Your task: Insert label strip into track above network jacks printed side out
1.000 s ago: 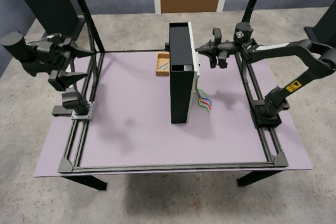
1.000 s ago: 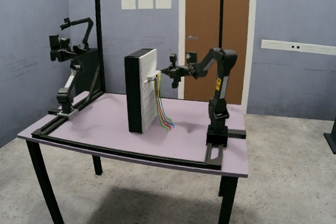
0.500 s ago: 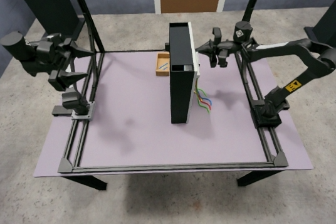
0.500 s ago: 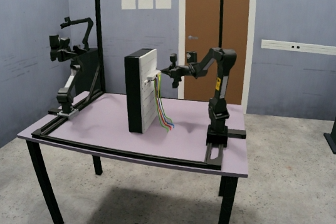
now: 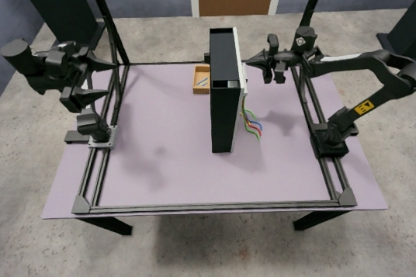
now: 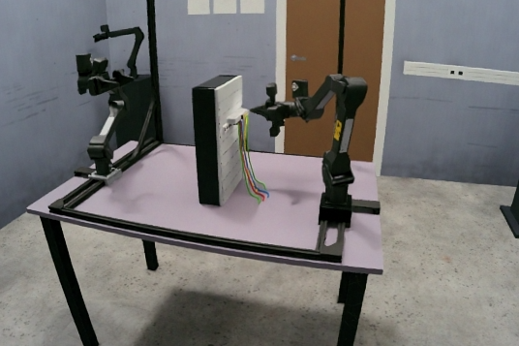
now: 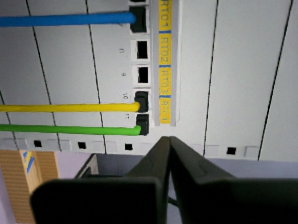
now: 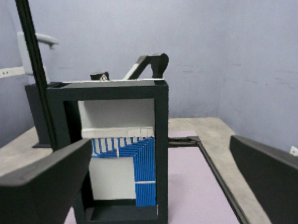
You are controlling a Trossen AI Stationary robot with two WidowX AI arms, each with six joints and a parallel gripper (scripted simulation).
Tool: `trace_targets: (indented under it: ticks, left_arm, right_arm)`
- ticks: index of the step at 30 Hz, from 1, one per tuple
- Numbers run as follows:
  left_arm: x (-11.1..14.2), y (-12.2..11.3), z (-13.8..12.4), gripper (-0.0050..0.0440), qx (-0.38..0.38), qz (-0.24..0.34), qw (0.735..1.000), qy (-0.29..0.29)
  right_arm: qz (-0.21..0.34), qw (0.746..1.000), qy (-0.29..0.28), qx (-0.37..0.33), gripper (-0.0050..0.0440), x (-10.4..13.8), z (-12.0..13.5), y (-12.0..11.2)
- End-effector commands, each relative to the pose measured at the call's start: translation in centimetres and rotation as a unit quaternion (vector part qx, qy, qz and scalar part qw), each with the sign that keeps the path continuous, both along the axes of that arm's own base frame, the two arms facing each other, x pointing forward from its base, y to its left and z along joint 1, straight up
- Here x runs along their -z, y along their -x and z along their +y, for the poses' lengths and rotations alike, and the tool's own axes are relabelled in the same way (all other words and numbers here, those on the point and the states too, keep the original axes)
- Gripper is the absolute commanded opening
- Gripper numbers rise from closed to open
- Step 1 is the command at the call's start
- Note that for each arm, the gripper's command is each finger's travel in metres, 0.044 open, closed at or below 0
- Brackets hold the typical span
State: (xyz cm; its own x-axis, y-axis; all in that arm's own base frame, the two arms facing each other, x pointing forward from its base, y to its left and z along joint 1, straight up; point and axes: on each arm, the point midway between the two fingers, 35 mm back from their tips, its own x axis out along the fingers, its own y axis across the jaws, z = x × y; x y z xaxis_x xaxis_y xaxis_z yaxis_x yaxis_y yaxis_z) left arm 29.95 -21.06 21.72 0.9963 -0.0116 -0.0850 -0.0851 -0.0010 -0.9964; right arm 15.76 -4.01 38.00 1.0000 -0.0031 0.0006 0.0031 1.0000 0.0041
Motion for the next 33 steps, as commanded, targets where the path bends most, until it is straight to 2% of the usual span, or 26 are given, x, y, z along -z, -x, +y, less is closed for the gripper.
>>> trace_targets:
  ticks: [1, 7, 9, 17, 33]
  left_arm:
    - [-0.82, -0.02, -0.03, 0.0048, 0.000, -0.007, 1.000, 0.010]
    - [-0.82, -0.02, -0.03, 0.0192, 0.000, -0.007, 1.000, 0.010]
    - [-0.82, -0.02, -0.03, 0.0192, 0.000, -0.007, 1.000, 0.010]
    - [-0.82, -0.02, -0.03, 0.0375, 0.000, -0.007, 1.000, 0.010]
    - [-0.82, -0.02, -0.03, 0.0375, 0.000, -0.007, 1.000, 0.010]
  right_arm:
    - [0.000, 1.000, 0.004, -0.002, 0.0440, -0.30, 0.05, 0.01]
    - [0.000, 1.000, 0.004, -0.002, 0.0440, -0.30, 0.05, 0.01]
    - [0.000, 1.000, 0.004, -0.002, 0.0440, -0.30, 0.05, 0.01]
    - [0.000, 1.000, 0.004, -0.002, 0.0440, -0.30, 0.05, 0.01]
    - [0.000, 1.000, 0.004, -0.002, 0.0440, -0.30, 0.05, 0.01]
